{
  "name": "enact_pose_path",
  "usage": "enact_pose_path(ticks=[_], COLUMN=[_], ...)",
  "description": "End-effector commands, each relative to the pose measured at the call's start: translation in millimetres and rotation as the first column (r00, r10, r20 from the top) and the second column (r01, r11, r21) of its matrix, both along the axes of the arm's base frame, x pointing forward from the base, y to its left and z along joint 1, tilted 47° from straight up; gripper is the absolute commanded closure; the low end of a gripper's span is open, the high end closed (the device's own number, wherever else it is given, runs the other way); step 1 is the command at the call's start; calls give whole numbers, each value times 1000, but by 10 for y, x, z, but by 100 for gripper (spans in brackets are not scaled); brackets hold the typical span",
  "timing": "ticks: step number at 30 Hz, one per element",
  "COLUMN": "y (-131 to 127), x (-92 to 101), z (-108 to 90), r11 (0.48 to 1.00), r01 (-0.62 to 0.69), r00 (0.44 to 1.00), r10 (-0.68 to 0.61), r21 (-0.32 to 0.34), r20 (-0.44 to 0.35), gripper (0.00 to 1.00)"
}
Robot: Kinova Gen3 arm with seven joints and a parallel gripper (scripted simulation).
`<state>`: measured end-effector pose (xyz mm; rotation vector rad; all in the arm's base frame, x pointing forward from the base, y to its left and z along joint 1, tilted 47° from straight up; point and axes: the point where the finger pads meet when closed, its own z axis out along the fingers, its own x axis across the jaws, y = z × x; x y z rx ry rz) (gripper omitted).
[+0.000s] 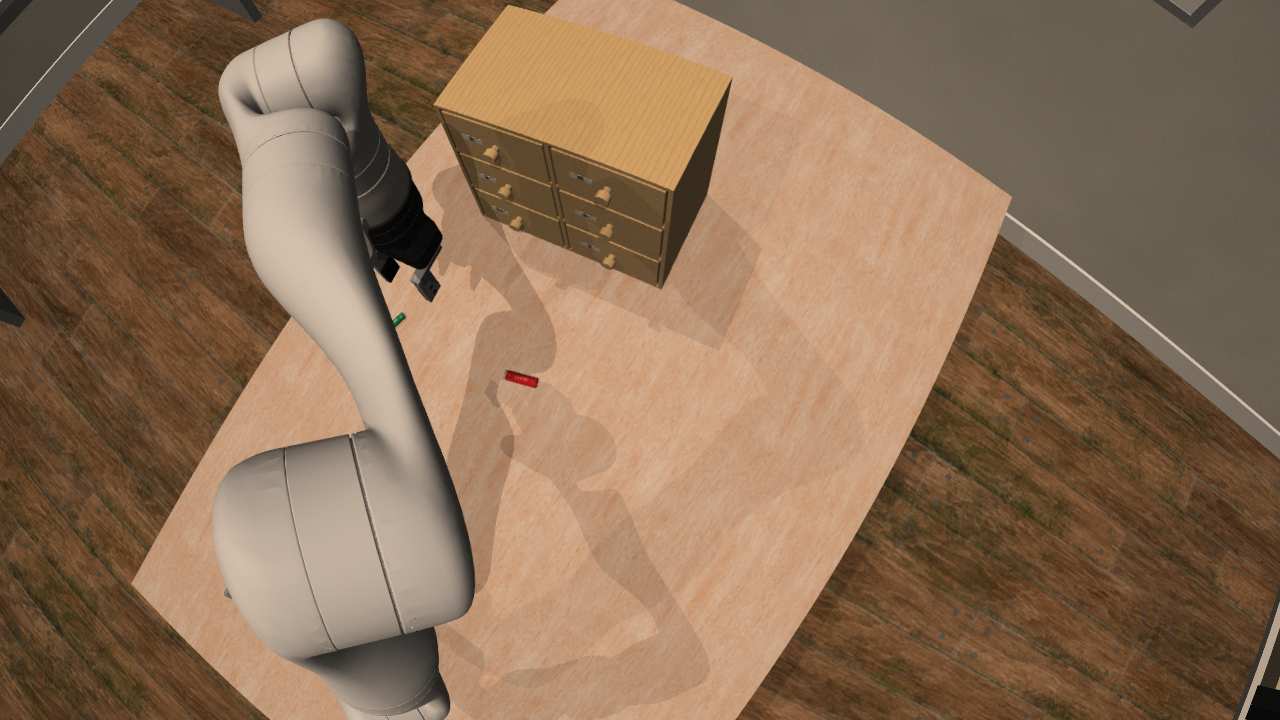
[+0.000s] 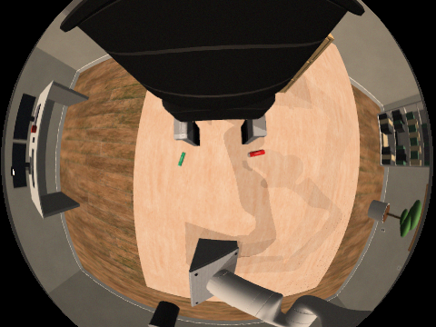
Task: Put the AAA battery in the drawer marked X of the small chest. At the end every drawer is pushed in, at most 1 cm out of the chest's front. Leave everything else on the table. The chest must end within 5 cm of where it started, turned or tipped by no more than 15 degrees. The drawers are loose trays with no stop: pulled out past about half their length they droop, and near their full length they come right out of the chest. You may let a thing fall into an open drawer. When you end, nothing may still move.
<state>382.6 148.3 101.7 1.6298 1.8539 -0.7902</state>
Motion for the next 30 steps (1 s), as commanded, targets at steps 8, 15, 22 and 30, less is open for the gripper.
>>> enact_pose_path(ticks=[8, 15, 22, 30], y=[8, 4, -7, -48], x=[1, 4, 16, 61], z=[4, 1, -11, -56], r11=[1000, 1000, 1000, 998], r01=[-3, -6, -18, -66], r00=[1000, 1000, 1000, 996], r10=[3, 6, 18, 65], r21=[1, 2, 3, 10], r20=[-1, 2, 14, 58], gripper=[0, 0, 0, 0])
